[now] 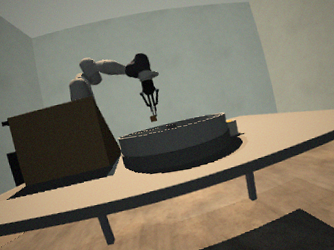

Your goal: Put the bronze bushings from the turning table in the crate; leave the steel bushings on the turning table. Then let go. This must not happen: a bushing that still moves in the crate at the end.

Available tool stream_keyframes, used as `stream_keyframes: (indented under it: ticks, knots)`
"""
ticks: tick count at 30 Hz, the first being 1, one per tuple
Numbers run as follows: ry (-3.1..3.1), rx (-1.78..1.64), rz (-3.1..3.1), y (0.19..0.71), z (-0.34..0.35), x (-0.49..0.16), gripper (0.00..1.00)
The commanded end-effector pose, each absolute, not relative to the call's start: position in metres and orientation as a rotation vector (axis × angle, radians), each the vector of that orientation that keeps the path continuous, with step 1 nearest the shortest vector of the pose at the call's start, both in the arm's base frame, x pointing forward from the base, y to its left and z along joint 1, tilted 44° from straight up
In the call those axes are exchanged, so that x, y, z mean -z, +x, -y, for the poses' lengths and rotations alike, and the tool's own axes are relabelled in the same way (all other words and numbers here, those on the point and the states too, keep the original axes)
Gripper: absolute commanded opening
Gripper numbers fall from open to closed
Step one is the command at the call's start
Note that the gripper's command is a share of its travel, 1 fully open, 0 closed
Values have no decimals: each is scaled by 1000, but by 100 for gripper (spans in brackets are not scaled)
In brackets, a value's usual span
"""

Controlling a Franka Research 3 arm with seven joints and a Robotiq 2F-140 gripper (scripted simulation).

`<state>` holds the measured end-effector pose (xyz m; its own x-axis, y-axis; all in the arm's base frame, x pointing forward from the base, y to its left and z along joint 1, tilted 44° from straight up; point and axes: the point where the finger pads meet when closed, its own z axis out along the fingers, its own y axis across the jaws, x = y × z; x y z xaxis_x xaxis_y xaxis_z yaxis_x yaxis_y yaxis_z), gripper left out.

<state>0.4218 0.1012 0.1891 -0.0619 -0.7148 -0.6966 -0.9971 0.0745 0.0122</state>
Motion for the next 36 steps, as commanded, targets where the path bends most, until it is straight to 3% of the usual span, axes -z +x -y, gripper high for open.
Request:
stream_keyframes:
  ticks: [1, 36]
  knots:
    - [-1690, -700, -1839, 422, -101, -190, 0]
    - [-1690, -700, -1839, 425, -152, -138, 0]
